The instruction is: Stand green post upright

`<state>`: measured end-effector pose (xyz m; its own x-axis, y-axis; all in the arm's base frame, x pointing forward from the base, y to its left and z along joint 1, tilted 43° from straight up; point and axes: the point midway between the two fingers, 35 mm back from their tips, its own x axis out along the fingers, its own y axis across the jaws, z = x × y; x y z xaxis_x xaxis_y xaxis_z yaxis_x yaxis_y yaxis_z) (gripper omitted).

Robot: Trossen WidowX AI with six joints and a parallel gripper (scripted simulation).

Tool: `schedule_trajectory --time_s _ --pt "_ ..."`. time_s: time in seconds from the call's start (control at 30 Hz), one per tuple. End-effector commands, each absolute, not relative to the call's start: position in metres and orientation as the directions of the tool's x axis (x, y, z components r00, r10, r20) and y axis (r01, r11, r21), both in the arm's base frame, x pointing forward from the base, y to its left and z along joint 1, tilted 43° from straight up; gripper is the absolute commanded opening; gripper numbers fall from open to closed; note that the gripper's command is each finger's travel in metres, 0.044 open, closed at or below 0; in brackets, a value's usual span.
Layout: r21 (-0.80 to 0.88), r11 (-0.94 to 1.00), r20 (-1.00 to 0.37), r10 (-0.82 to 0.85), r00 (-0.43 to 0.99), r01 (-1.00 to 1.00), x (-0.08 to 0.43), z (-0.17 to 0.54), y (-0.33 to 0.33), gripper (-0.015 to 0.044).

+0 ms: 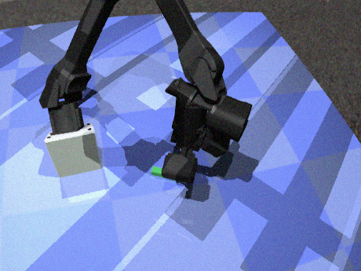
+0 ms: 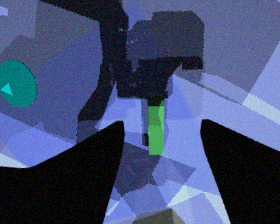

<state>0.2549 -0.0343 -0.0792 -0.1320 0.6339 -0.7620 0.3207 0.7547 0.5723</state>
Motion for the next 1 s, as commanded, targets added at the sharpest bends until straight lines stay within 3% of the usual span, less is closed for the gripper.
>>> schedule_trajectory --time_s 0.0,0.23,0.5,0.97 --pt "0.578 0.745 -0.744 0.648 -0.16 0.333 0.234 -0.121 0.01 0.0233" --pt "0.579 0.744 -0.743 0.65 -0.161 0.333 0.231 -0.127 0.016 0.0233" --pt "0.579 0.744 -0.743 0.65 -0.161 0.333 0.231 -0.127 0.016 0.0023" --pt "0.576 0.747 -0.746 0.647 -0.16 0.333 0.239 -0.111 -0.001 0.0023"
